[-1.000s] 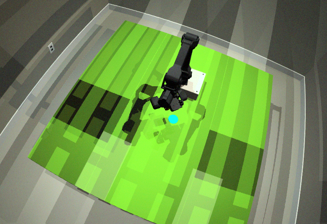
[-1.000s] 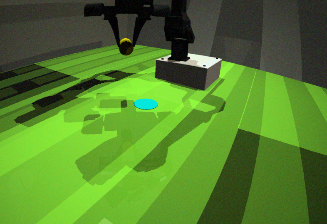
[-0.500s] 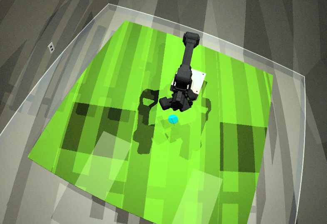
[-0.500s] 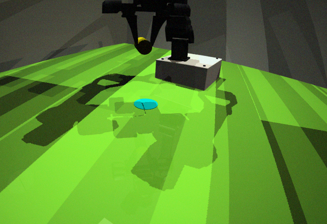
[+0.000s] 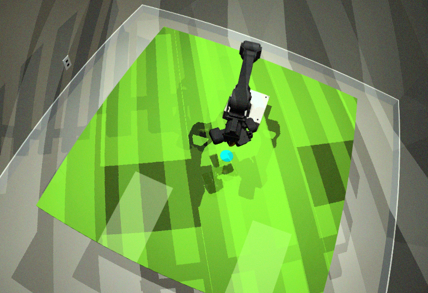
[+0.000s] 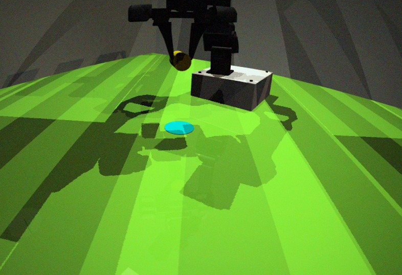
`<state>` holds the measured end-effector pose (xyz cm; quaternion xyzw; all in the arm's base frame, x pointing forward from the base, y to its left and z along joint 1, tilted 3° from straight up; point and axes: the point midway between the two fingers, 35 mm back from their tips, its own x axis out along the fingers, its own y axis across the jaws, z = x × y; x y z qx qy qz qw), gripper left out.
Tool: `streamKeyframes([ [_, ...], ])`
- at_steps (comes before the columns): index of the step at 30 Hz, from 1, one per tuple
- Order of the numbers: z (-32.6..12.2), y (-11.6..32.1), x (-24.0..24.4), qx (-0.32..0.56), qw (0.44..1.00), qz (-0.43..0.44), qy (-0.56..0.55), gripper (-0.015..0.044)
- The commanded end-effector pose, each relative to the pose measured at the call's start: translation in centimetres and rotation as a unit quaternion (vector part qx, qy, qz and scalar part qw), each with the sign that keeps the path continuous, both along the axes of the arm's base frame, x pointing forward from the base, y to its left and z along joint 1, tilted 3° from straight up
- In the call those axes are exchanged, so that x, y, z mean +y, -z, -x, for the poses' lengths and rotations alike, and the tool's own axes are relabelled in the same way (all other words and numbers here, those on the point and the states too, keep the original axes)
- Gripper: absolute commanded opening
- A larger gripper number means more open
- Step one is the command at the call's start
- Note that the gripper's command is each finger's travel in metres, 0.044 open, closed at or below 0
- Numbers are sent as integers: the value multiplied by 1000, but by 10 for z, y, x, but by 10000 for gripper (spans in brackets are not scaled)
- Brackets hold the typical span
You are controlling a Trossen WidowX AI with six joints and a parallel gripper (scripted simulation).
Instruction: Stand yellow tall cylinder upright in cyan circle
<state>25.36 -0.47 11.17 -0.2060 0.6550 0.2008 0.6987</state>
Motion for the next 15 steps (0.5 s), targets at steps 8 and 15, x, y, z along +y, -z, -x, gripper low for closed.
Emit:
streamKeyframes([
  [8, -2, 10, -2, -21, 999, -37, 17, 105],
  [15, -4, 14, -3, -36, 997, -58, 26, 105],
])
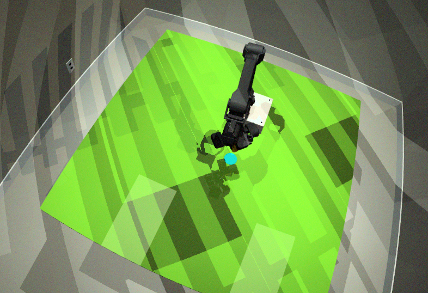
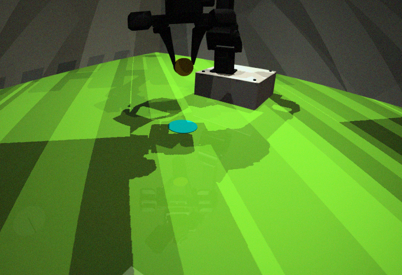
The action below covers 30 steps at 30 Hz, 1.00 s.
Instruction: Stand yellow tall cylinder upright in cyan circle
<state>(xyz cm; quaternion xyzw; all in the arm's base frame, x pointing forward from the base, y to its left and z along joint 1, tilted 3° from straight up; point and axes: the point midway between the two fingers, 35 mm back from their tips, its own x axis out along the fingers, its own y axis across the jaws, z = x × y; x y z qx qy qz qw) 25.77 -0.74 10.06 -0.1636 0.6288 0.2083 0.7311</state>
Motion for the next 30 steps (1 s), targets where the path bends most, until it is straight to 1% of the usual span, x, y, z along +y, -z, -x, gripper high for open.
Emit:
streamKeyframes([
  [1, 0, 4, -1, -9, 1000, -15, 3, 105],
  [30, -8, 18, -7, -82, 992, -95, 33, 105],
])
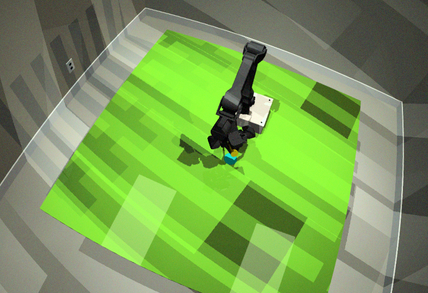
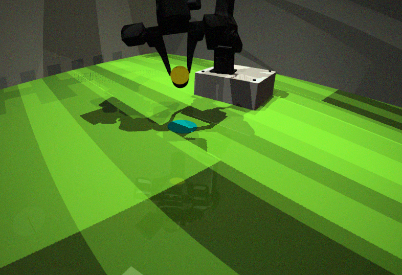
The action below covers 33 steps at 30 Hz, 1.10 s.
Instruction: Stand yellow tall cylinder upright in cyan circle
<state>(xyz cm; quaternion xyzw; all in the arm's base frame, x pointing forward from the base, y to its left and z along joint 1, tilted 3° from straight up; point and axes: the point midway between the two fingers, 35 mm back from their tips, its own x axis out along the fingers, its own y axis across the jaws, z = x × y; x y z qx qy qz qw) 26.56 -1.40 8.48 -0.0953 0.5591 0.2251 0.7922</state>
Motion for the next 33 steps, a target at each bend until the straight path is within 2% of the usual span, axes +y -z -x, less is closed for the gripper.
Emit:
streamKeyframes([
  [1, 0, 2, -1, -12, 1000, -13, 2, 105],
  [33, -6, 8, -7, -108, 990, -89, 21, 105],
])
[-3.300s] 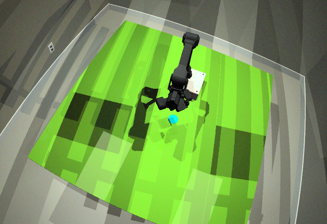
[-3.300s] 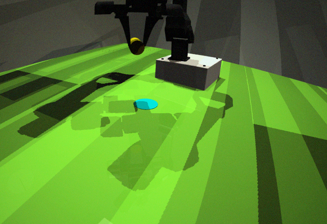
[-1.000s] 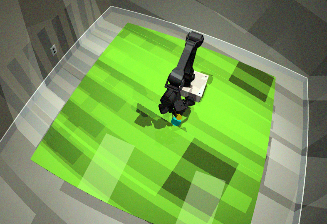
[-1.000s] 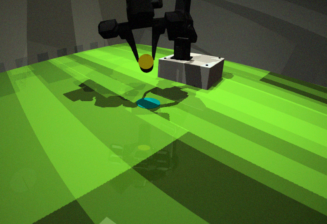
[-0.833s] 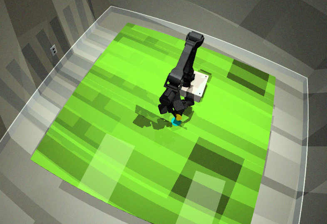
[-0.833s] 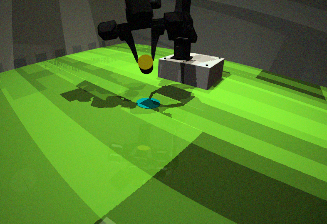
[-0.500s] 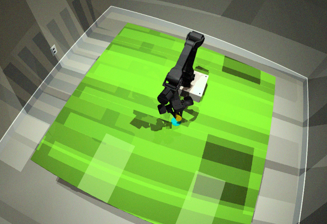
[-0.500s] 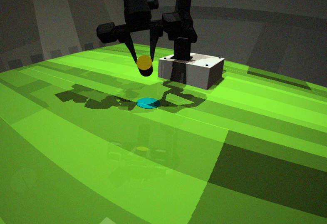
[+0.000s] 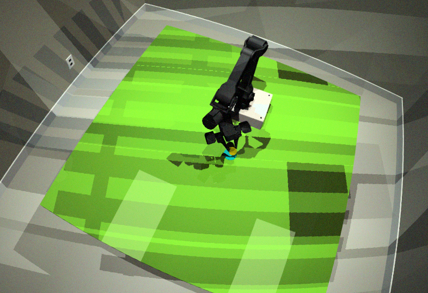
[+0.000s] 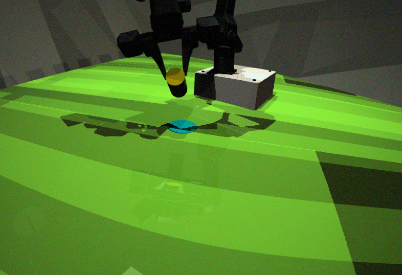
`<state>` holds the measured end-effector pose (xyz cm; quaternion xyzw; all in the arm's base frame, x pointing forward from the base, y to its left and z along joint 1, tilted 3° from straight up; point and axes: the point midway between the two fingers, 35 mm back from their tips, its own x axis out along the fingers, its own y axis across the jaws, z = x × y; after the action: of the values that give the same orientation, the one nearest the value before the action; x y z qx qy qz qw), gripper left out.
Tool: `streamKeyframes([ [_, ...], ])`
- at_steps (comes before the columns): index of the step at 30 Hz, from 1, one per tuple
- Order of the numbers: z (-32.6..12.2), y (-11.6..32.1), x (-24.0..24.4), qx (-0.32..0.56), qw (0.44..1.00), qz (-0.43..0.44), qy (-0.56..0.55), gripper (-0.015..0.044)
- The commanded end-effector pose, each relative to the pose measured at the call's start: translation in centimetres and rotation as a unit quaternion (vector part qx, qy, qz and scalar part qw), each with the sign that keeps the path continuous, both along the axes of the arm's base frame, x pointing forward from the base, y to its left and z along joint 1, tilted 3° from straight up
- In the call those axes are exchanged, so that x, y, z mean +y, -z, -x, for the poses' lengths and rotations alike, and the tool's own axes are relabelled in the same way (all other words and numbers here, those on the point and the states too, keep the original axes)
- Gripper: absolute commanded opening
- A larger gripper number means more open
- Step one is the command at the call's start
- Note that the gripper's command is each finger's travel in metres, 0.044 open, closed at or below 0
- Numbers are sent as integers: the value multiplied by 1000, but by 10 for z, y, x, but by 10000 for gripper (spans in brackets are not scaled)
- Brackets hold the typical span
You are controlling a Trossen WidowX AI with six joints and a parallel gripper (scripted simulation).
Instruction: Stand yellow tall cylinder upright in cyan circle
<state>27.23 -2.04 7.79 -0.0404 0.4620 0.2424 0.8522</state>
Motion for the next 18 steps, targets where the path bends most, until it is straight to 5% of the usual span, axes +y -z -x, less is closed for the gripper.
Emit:
streamKeyframes([
  [1, 1, 1, -1, -15, 1000, -10, 0, 105],
  [18, 1, 1, -4, -70, 997, -43, 6, 105],
])
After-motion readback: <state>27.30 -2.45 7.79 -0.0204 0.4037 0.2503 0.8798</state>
